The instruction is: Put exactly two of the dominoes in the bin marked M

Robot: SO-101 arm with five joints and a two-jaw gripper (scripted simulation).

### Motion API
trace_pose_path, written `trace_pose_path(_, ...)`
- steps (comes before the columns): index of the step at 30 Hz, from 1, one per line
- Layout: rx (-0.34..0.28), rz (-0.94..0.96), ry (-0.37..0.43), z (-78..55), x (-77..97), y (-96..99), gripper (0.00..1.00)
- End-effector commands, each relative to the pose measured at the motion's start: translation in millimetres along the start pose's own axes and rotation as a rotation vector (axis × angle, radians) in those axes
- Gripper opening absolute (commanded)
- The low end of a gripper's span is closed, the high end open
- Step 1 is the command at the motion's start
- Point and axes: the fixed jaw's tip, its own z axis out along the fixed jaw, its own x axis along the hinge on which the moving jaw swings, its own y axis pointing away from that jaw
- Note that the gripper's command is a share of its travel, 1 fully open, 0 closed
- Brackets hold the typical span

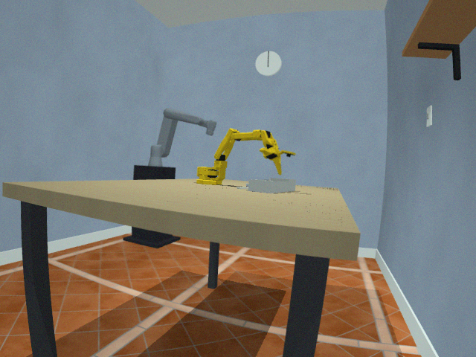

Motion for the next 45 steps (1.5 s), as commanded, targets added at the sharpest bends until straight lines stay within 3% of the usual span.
trace_pose_path(1, -0.001, 0.000, -0.055, -11.0, -11.1, 2.3, 1.00)
trace_pose_path(25, -0.005, 0.002, -0.057, -11.2, -11.5, 5.1, 1.00)
trace_pose_path(45, -0.118, 0.069, -0.090, -20.5, -11.8, 76.2, 1.00)
